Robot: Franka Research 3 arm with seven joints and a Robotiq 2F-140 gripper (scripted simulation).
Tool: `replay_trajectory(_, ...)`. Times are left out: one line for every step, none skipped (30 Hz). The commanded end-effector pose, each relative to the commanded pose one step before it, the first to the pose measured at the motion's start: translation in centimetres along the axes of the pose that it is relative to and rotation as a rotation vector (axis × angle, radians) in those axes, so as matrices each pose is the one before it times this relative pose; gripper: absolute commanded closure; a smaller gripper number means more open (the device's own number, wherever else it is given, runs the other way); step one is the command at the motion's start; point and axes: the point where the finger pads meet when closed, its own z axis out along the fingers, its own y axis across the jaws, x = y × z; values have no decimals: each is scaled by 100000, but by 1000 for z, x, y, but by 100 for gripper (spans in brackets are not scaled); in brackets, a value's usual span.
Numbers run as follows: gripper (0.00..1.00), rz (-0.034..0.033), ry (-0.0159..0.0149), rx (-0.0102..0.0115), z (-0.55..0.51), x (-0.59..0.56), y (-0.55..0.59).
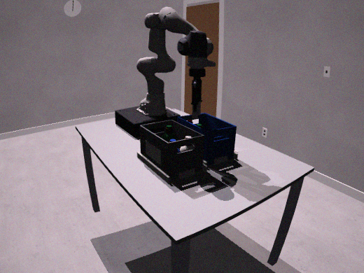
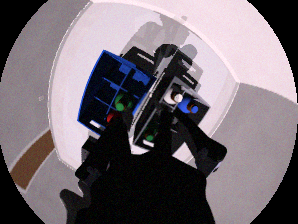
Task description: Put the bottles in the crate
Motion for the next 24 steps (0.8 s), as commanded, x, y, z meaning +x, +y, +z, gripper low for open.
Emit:
replay_trajectory(62,-2721,-1096,702,76,-377,749)
replay_trajectory(62,0,0,0,0,-44,498)
replay_trajectory(62,0,0,0,0,-44,498)
replay_trajectory(62,0,0,0,0,-44,498)
replay_trajectory(62,0,0,0,0,-44,498)
replay_trajectory(62,0,0,0,0,-44,498)
replay_trajectory(62,0,0,0,0,-44,498)
replay_trajectory(62,0,0,0,0,-44,498)
replay_trajectory(62,0,0,0,0,-44,498)
replay_trajectory(62,0,0,0,0,-44,498)
replay_trajectory(62,0,0,0,0,-44,498)
replay_trajectory(62,0,0,0,0,-44,498)
replay_trajectory(62,0,0,0,0,-44,498)
replay_trajectory(62,0,0,0,0,-44,498)
replay_trajectory(62,0,0,0,0,-44,498)
replay_trajectory(62,0,0,0,0,-44,498)
replay_trajectory(62,0,0,0,0,0,0)
replay_trajectory(62,0,0,0,0,0,0)
replay_trajectory(62,0,0,0,0,-44,498)
replay_trajectory(62,0,0,0,0,-44,498)
replay_trajectory(62,0,0,0,0,-44,498)
replay_trajectory(62,0,0,0,0,-44,498)
replay_trajectory(62,0,0,0,0,-44,498)
replay_trajectory(62,0,0,0,0,-12,132)
